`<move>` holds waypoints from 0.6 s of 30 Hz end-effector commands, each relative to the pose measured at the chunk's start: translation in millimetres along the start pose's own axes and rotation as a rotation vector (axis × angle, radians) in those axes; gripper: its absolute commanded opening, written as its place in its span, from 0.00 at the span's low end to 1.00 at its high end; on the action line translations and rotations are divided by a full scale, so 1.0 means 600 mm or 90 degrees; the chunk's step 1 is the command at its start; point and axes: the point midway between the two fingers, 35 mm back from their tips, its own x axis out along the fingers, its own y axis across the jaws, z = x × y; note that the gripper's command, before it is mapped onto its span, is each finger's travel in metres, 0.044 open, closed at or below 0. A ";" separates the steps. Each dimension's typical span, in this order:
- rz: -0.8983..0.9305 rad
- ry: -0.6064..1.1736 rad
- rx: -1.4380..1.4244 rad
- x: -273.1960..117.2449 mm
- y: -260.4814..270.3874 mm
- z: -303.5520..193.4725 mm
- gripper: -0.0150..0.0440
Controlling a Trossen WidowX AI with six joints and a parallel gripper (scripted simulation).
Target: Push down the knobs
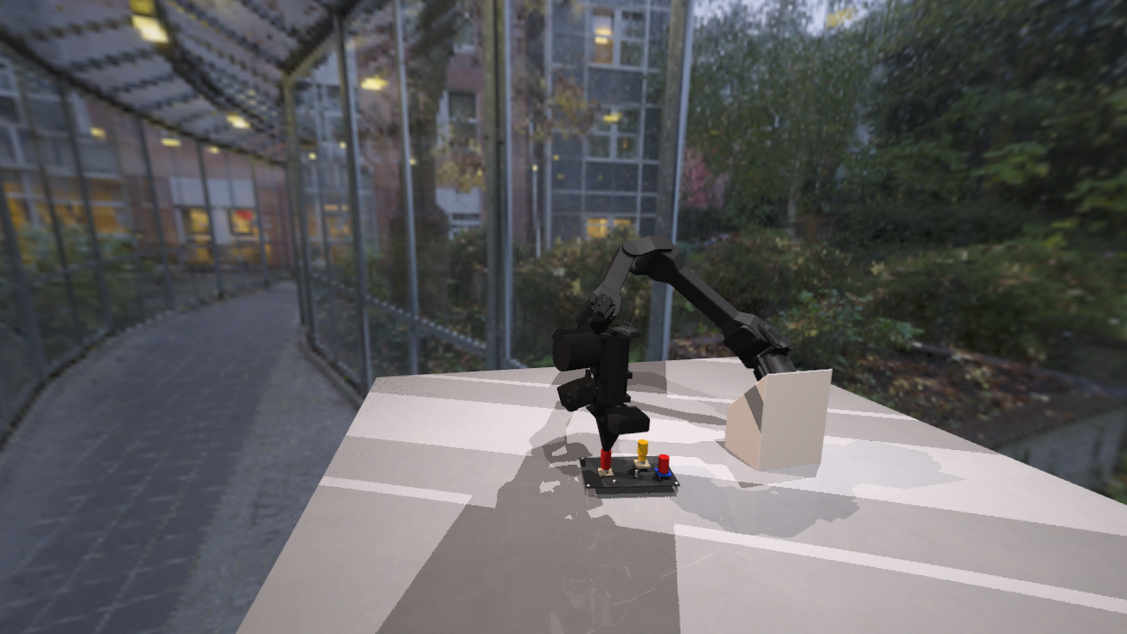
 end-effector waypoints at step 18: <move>-0.002 0.015 0.020 -0.011 -0.004 0.004 0.25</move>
